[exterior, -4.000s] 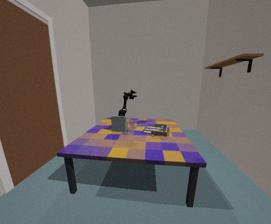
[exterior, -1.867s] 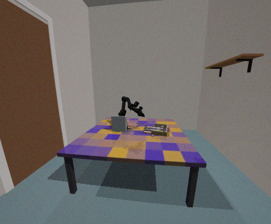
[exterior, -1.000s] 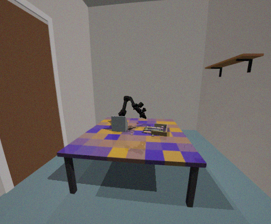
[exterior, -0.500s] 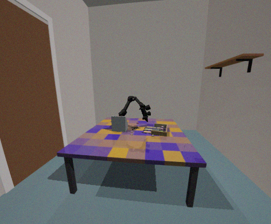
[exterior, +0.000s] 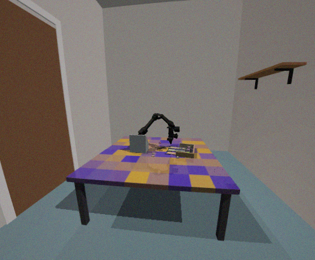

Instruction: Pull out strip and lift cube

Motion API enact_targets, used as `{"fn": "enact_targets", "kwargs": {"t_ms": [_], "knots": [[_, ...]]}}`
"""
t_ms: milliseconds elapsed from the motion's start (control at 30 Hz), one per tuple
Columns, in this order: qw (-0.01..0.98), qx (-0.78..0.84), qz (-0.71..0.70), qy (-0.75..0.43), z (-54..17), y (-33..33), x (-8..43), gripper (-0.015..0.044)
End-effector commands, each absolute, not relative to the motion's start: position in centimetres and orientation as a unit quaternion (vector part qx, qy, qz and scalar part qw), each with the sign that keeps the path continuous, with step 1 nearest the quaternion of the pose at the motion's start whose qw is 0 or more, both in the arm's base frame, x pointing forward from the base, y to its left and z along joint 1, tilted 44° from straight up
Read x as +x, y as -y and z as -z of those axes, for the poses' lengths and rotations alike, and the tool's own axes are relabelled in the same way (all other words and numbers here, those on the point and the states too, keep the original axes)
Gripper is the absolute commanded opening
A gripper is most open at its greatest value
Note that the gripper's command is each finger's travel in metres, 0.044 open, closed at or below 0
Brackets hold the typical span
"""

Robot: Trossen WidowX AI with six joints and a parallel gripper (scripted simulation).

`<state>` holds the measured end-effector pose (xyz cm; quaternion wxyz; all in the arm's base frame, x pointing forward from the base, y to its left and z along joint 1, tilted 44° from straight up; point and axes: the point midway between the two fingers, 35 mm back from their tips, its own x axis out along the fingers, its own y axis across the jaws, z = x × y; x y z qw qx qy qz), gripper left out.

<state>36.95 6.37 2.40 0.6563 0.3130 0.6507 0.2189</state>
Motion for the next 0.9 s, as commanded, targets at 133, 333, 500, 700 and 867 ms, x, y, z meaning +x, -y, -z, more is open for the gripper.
{"fn": "enact_targets", "kwargs": {"t_ms": [133, 333, 500, 700, 867], "knots": [[0.651, 0.307, -0.220, -0.659, -1.9, -6.9, 37.0, 0.0000], [0.651, 0.307, -0.220, -0.659, -1.2, -7.6, 37.1, 0.0000], [0.651, 0.307, -0.220, -0.659, -0.6, -8.1, 37.2, 0.0000], [0.651, 0.307, -0.220, -0.659, 0.1, -8.8, 37.2, 0.0000], [0.651, 0.307, -0.220, -0.659, 0.8, -9.4, 37.3, 0.0000]]}}
